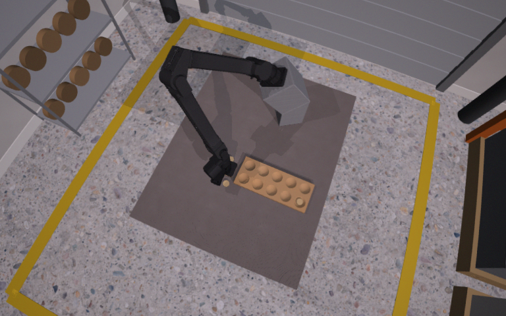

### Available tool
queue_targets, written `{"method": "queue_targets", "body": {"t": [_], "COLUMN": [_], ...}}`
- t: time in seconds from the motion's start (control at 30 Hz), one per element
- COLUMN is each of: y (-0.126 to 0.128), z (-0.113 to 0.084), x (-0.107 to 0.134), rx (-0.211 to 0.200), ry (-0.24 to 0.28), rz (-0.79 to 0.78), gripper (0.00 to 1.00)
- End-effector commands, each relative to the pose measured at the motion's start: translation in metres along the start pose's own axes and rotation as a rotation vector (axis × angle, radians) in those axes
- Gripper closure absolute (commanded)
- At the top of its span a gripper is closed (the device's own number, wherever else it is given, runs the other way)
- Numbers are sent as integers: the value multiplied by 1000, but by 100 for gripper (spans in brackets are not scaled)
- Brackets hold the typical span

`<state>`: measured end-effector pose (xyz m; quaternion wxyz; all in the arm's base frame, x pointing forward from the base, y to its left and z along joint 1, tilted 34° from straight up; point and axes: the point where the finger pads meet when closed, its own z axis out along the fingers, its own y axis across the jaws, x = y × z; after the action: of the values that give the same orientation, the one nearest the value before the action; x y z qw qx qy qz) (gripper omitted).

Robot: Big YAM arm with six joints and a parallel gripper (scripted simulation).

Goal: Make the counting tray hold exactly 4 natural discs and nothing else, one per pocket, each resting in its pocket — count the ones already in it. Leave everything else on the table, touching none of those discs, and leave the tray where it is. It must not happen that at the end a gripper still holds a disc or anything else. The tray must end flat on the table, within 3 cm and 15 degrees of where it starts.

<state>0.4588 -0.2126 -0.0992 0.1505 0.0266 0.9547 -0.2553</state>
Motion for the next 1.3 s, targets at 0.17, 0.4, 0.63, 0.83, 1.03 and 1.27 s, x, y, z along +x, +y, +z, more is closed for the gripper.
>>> {"method": "queue_targets", "body": {"t": [0.17, 0.4, 0.63, 0.83, 1.03, 1.27], "y": [-5, -5, -5, -5, -5, -6], "z": [2, 2, 2, 2, 2, -3], "x": [-4, -4, -4, -4, -4, -7], "rx": [5, 5, 5, 5, 5, 5], "ry": [-12, -12, -12, -12, -12, -18], "rz": [2, 2, 2, 2, 2, 4], "gripper": [100, 100, 100, 100, 100, 100]}}
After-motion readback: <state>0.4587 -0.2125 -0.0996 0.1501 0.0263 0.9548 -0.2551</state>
